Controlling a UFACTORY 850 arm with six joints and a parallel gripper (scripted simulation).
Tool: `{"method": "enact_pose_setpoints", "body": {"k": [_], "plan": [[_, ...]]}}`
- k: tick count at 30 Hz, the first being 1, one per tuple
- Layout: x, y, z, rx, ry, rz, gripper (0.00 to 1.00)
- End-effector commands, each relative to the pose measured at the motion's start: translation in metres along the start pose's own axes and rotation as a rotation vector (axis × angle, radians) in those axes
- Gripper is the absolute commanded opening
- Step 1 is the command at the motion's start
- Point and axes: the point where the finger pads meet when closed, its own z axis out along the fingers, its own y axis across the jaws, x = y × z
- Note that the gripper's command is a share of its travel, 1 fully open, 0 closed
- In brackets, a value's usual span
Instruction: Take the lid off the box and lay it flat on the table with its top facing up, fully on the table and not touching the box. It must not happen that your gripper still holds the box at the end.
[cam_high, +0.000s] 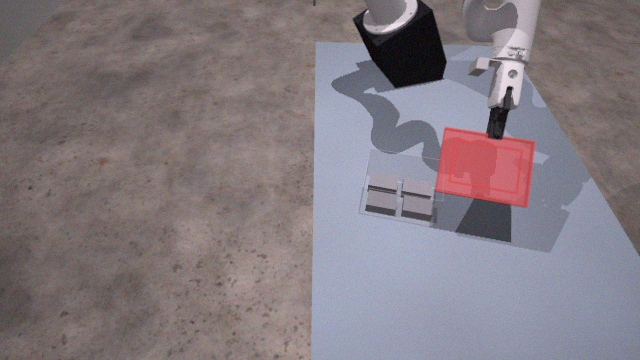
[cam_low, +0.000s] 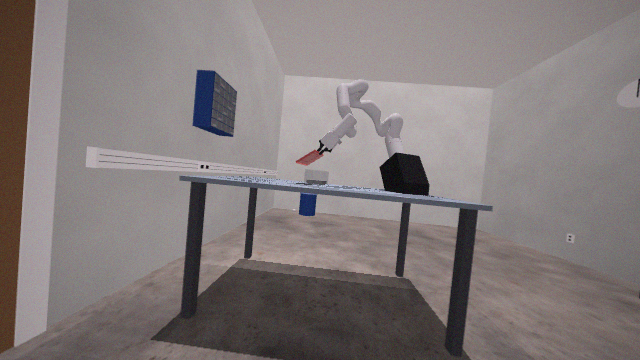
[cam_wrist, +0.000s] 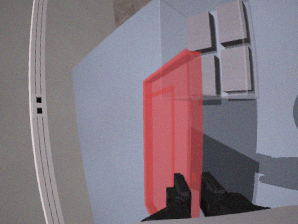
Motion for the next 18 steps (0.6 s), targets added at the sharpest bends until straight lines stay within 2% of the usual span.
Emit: {"method": "enact_pose_setpoints", "body": {"k": [1, 18], "plan": [[-0.018, 0.001, -0.002, 0.001, 0.001, 0.001, 0.00], [-0.056, 0.005, -0.005, 0.001, 0.001, 0.001, 0.00]]}}
